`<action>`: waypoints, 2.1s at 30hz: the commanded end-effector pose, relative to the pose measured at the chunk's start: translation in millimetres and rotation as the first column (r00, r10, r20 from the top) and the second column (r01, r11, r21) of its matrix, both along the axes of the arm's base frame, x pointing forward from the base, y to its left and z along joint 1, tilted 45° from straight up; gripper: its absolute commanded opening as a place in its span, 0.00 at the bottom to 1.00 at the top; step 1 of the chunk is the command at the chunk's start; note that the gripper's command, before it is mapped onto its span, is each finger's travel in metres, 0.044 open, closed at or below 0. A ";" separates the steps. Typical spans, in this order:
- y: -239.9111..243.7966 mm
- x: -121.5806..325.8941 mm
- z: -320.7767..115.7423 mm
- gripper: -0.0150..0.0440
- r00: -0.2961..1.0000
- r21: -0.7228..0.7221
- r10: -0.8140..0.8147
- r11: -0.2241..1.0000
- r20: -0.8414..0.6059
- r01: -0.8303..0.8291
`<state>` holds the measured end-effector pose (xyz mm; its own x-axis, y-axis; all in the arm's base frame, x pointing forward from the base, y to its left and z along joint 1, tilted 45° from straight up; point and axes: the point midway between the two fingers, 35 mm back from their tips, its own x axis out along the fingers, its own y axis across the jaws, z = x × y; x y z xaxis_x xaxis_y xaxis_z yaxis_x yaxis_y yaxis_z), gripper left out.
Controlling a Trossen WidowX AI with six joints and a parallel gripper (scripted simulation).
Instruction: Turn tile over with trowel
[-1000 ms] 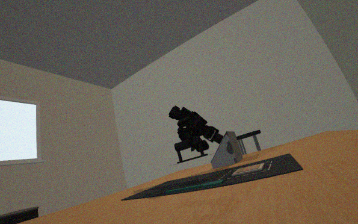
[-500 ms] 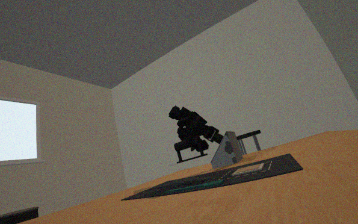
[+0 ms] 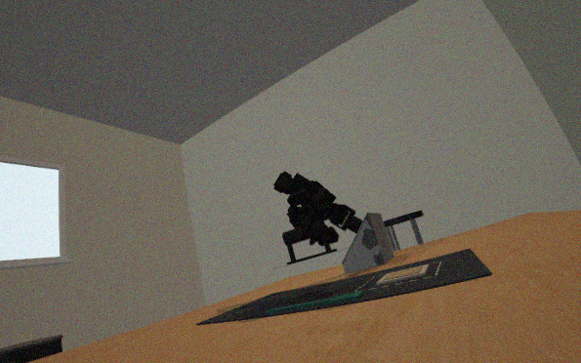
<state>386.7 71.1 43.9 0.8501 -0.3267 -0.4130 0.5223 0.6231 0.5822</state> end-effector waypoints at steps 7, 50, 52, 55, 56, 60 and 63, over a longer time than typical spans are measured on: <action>-0.2 0.0 -0.1 0.25 1.000 0.000 0.000 1.000 0.000 0.000; -148.7 14.9 55.2 0.25 0.532 0.015 0.424 0.792 -0.733 -0.610; -154.7 8.4 62.6 0.25 0.492 0.048 0.458 0.765 -0.740 -0.642; -162.9 -2.5 74.7 0.25 0.433 0.097 0.511 0.722 -0.742 -0.685; -165.3 -6.3 79.0 0.25 0.415 0.113 0.528 0.707 -0.741 -0.698; -173.4 -22.0 96.7 0.25 0.350 0.171 0.594 0.646 -0.724 -0.744; -174.6 -24.8 99.9 0.25 0.339 0.180 0.606 0.635 -0.720 -0.752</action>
<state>364.0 -108.6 135.9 0.2990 0.0764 -0.9512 0.0773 0.9916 0.1039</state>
